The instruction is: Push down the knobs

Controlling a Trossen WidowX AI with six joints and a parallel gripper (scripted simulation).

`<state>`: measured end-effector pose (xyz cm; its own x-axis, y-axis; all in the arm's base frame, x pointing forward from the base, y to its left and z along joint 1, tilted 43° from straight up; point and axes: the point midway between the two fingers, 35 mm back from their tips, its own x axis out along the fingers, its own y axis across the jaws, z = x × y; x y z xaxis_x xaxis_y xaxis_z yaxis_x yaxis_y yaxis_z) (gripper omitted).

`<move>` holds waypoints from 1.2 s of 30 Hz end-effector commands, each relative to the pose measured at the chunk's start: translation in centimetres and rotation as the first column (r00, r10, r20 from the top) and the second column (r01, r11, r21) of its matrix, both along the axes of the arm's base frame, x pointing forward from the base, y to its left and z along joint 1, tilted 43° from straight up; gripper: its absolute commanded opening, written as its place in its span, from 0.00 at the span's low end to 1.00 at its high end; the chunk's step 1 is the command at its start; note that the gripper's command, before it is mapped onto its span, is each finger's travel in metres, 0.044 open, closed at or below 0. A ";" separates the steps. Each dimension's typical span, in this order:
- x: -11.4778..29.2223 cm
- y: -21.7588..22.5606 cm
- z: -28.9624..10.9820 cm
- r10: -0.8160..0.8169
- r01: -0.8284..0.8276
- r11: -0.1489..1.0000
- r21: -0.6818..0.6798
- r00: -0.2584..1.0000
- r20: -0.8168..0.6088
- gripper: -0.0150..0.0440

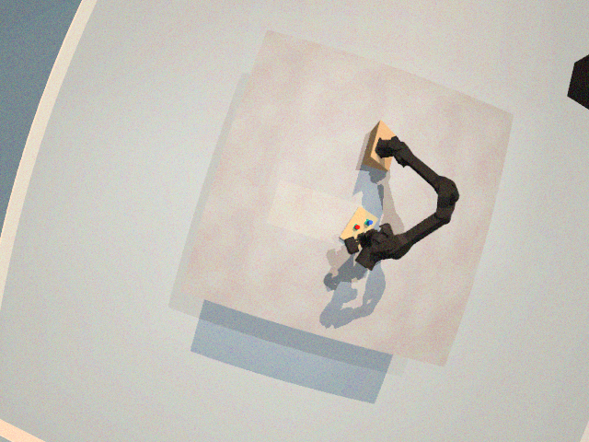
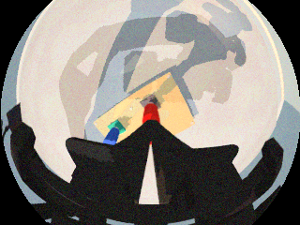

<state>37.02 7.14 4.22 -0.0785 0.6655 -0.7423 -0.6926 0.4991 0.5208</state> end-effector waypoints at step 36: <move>0.0 0.5 -0.5 -0.004 0.004 1.000 0.007 1.000 0.000 0.25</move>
<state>36.96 7.39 3.86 -0.0774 0.6660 -0.7419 -0.6893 0.5019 0.5224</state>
